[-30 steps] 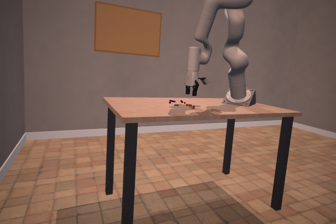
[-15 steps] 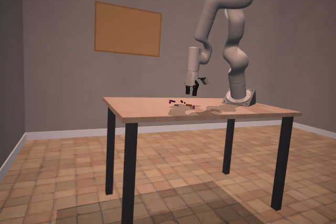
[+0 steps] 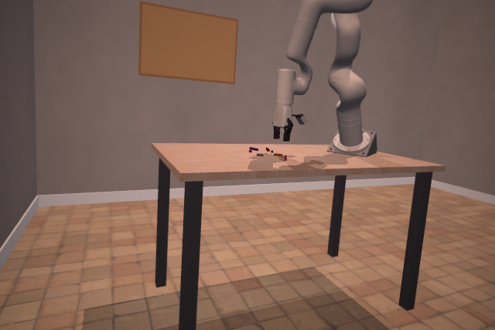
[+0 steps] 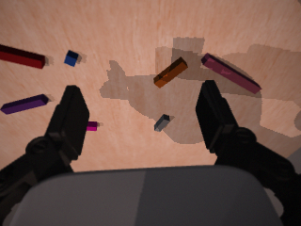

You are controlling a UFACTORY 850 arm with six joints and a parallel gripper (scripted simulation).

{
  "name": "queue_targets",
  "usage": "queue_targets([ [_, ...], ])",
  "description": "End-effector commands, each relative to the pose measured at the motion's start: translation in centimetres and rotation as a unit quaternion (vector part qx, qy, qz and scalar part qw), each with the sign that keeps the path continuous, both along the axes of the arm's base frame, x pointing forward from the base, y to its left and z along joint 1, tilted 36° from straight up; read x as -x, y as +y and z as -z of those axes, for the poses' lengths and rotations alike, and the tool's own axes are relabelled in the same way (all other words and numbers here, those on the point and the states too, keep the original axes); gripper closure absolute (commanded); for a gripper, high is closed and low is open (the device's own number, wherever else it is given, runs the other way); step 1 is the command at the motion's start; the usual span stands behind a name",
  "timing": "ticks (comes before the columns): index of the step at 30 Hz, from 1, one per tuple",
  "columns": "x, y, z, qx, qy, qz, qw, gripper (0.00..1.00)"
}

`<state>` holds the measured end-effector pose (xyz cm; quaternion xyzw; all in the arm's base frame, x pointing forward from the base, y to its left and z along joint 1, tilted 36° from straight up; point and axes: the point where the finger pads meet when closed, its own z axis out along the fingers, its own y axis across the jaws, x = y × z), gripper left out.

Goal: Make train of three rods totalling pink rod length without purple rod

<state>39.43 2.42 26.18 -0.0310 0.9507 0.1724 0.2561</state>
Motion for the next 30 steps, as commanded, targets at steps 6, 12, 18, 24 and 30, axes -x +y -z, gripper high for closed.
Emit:
queue_targets([
  [6,0.1,1.2,-0.4,0.059,-0.042,-0.100,0.992,0.00],
  [12,0.3,2.2,-0.8,0.107,-0.076,-0.181,0.975,0.00],
  [18,0.4,3.2,-1.1,0.156,-0.112,-0.264,0.945,0.00],
  [24,0.5,3.7,-1.3,0.182,-0.131,-0.308,0.925,0.00],
  [30,0.6,3.7,-1.3,0.182,-0.132,-0.309,0.924,0.00],
])
